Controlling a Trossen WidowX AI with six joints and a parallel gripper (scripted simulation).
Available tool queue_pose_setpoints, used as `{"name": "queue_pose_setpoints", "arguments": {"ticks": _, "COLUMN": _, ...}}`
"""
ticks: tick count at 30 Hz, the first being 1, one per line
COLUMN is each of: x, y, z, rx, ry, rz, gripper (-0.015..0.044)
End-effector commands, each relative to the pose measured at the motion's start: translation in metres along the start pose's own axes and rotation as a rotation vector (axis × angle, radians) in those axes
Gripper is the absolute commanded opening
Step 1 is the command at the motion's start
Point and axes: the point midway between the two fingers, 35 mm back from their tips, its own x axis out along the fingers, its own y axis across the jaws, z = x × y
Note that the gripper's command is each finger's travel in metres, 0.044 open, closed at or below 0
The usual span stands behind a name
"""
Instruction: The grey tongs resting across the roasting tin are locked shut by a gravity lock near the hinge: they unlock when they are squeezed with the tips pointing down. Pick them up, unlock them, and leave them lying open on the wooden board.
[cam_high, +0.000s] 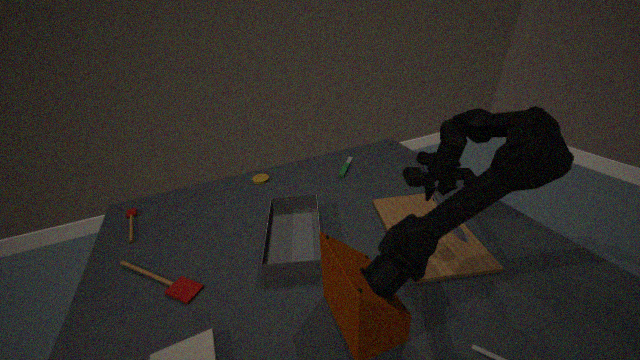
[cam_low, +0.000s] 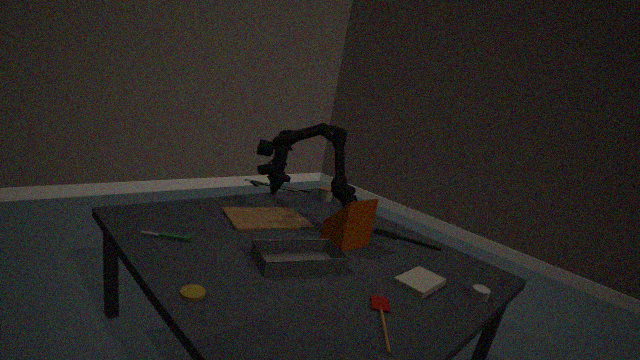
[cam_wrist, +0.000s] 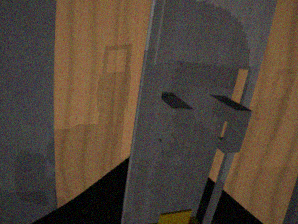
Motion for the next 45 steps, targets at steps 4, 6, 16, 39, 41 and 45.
{"name": "queue_pose_setpoints", "arguments": {"ticks": 4, "x": -0.002, "y": -0.003, "z": 0.008, "rx": -0.064, "ry": 0.098, "rz": -0.096, "gripper": -0.015}}
{"name": "queue_pose_setpoints", "arguments": {"ticks": 6, "x": -0.002, "y": -0.003, "z": 0.009, "rx": -0.07, "ry": 0.105, "rz": -0.105, "gripper": -0.015}}
{"name": "queue_pose_setpoints", "arguments": {"ticks": 16, "x": -0.002, "y": -0.003, "z": 0.009, "rx": -0.07, "ry": 0.105, "rz": -0.105, "gripper": -0.015}}
{"name": "queue_pose_setpoints", "arguments": {"ticks": 39, "x": 0.032, "y": -0.006, "z": 0.009, "rx": -0.068, "ry": 0.106, "rz": -0.102, "gripper": -0.015}}
{"name": "queue_pose_setpoints", "arguments": {"ticks": 41, "x": 0.035, "y": -0.006, "z": 0.009, "rx": -0.068, "ry": 0.106, "rz": -0.102, "gripper": -0.015}}
{"name": "queue_pose_setpoints", "arguments": {"ticks": 45, "x": 0.042, "y": -0.007, "z": 0.008, "rx": -0.068, "ry": 0.106, "rz": -0.102, "gripper": -0.015}}
